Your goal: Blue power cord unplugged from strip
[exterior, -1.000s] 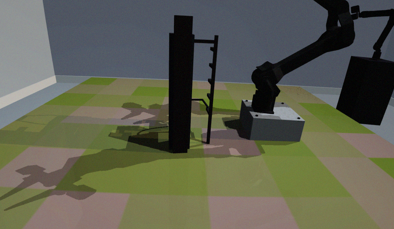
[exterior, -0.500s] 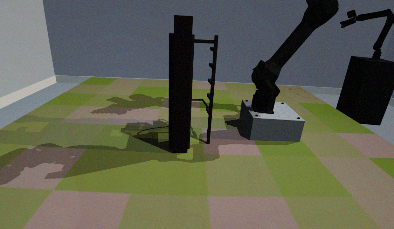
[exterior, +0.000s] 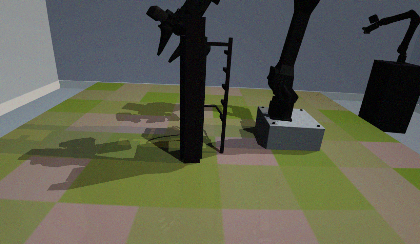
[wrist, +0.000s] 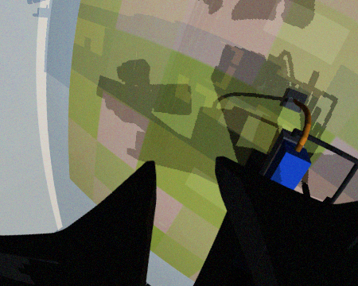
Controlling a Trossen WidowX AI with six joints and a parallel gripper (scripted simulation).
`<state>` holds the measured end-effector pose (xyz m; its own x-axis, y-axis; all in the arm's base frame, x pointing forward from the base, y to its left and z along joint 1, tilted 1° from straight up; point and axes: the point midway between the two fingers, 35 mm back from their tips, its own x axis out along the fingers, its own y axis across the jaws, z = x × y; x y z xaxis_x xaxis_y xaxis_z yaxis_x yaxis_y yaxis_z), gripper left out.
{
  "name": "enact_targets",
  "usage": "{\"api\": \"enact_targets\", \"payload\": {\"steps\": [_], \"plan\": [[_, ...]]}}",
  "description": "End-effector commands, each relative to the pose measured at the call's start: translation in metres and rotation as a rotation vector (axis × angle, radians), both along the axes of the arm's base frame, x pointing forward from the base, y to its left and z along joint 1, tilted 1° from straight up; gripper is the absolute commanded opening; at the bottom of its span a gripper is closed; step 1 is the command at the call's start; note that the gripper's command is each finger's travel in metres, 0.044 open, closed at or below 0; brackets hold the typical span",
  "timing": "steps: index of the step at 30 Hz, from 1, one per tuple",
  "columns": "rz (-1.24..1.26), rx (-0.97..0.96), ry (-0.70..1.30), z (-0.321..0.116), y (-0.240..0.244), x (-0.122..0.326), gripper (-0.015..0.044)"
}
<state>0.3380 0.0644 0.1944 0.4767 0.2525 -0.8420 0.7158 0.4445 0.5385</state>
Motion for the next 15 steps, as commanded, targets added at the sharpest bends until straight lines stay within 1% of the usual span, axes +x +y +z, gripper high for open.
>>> {"api": "enact_targets", "payload": {"steps": [1,3,4,15], "plan": [[-0.178,-0.106,0.349,-0.053,-0.024,-0.024,0.0160],[-0.244,-0.165,0.487,-0.069,-0.034,-0.039,0.0160],[-0.260,-0.182,0.522,-0.073,-0.037,-0.043,0.0160],[-0.266,-0.188,0.534,-0.074,-0.036,-0.044,0.0160]]}}
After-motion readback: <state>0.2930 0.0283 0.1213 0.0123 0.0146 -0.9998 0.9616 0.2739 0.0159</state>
